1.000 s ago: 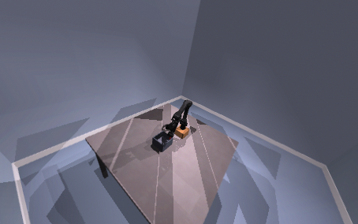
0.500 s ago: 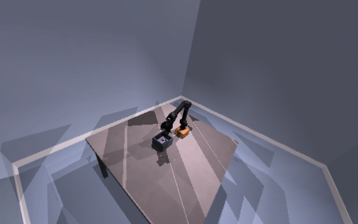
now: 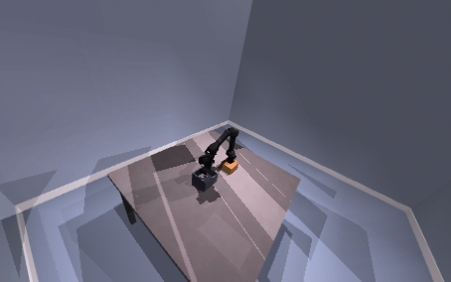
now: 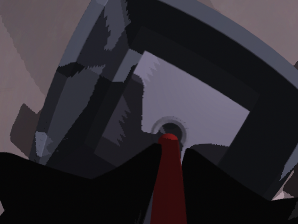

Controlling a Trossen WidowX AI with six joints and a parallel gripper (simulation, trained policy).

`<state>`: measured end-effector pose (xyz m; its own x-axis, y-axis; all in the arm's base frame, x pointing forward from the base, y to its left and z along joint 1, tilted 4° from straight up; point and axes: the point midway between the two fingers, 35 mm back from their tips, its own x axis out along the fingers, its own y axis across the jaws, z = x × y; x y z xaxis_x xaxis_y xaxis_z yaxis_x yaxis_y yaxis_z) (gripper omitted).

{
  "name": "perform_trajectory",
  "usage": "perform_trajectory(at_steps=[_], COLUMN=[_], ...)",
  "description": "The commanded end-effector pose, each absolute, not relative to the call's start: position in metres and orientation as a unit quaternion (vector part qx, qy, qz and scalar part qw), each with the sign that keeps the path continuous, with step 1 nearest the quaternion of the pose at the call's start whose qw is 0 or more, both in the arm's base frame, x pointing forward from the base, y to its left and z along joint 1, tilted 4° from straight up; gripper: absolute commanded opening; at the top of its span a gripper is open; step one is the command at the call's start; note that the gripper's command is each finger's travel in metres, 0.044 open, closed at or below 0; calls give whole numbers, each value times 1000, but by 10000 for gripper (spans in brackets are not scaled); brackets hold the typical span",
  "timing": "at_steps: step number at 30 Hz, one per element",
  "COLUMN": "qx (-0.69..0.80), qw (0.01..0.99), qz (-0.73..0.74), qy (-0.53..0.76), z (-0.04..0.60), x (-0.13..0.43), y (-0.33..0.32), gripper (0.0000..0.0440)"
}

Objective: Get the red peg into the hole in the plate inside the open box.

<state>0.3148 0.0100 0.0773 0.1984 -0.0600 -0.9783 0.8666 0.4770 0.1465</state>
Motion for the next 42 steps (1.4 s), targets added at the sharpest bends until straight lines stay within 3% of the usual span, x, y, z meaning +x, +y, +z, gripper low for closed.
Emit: perform_trajectory(at_steps=[1,5,8,21,42], qx=[374,361,359,360,377], qw=[670,668,665,681,714], qz=[-344,-345,-347,-337,-339], qy=[541,552,555,540,483], z=[67,58,56,62,78], x=[317,319,323,361,397], y=[8,5,3,-15,-46], gripper=[46,138,156,440,440])
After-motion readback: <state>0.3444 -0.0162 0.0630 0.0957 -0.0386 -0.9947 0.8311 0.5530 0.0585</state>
